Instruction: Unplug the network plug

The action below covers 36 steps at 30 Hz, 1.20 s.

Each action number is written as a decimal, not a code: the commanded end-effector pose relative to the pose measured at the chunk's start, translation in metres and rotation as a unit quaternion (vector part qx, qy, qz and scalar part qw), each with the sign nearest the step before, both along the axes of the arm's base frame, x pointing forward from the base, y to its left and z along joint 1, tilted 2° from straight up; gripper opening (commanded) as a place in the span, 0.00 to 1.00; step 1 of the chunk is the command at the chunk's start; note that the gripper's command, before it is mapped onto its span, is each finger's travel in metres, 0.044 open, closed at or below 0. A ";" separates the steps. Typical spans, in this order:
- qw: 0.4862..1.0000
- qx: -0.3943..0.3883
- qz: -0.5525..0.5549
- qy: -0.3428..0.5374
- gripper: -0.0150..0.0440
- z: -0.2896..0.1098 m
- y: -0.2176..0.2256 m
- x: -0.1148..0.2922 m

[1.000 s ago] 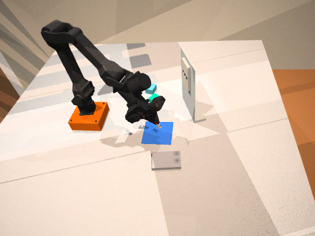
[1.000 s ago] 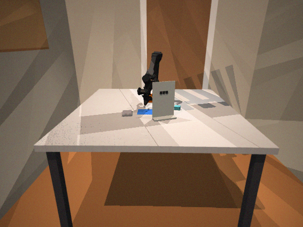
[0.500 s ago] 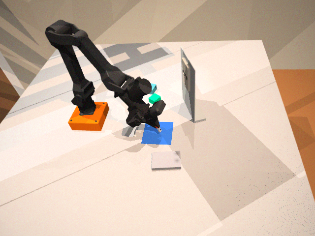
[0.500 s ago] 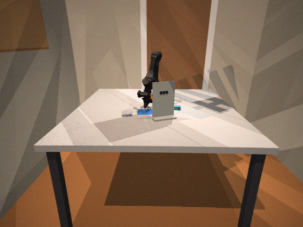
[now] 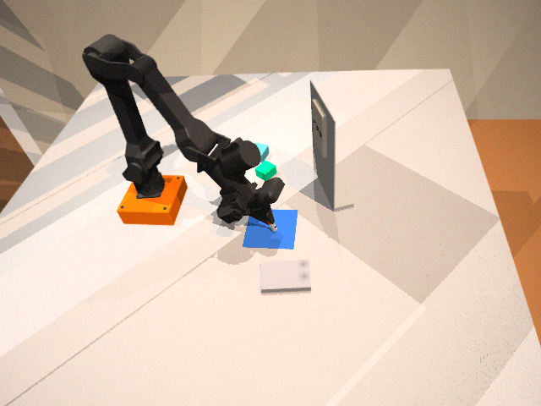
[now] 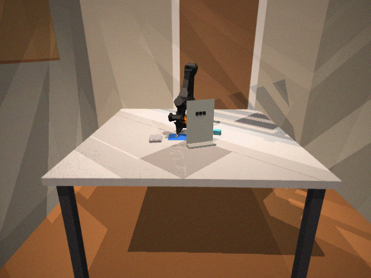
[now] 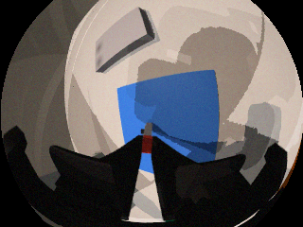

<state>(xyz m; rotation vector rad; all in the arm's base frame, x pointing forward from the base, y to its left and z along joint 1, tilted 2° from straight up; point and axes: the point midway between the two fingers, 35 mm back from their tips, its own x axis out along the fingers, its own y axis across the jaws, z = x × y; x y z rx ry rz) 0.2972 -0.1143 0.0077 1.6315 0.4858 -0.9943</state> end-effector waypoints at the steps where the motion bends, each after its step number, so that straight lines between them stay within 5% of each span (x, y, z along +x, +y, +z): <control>1: 1.000 0.002 -0.002 0.000 0.25 -0.003 0.000 0.000; 8: 1.000 0.000 0.000 0.000 0.25 -0.001 0.000 0.000; 14: 1.000 0.000 0.000 0.000 0.52 -0.001 0.000 0.000; 36: 1.000 0.001 -0.001 0.000 0.52 0.012 0.002 -0.007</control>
